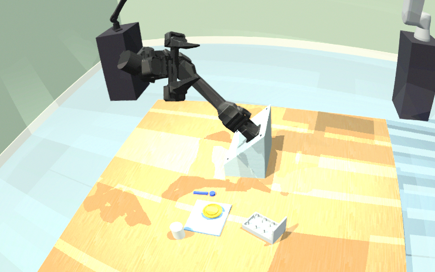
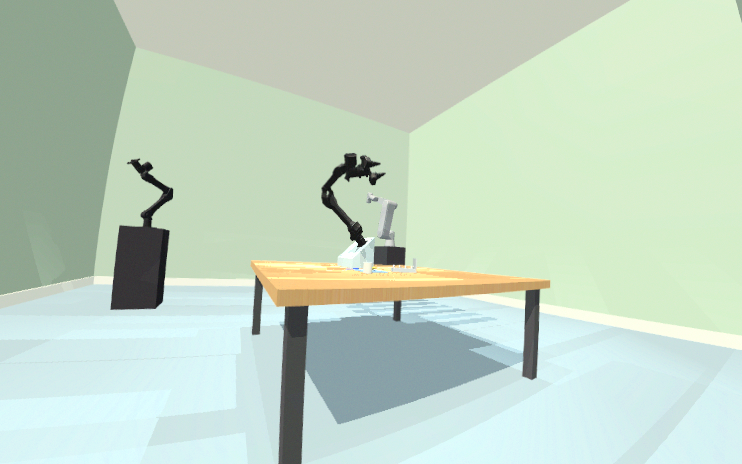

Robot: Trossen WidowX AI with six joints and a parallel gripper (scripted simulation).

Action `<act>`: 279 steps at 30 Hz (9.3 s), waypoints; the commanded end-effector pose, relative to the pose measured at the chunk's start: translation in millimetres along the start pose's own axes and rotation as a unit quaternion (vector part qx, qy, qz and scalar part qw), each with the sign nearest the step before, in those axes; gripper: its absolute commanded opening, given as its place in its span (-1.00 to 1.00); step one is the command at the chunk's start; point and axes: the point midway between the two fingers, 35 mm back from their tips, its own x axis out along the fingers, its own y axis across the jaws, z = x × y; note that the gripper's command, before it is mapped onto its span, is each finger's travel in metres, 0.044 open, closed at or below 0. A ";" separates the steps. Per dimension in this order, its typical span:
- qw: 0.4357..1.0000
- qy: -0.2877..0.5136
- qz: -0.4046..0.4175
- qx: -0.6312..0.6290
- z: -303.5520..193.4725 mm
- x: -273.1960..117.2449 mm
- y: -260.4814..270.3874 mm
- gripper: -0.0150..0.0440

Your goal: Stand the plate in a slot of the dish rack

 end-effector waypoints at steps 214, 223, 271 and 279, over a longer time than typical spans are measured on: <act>0.744 0.367 -0.522 0.197 -266.2 -5.1 -368.9 -0.49; 0.801 0.382 -0.436 0.151 -276.0 -5.7 -381.2 -0.49; 0.898 0.184 -0.181 -0.355 -285.3 -37.7 -417.7 -0.49; 0.856 0.140 -0.188 -0.460 -283.3 -49.4 -418.1 -0.49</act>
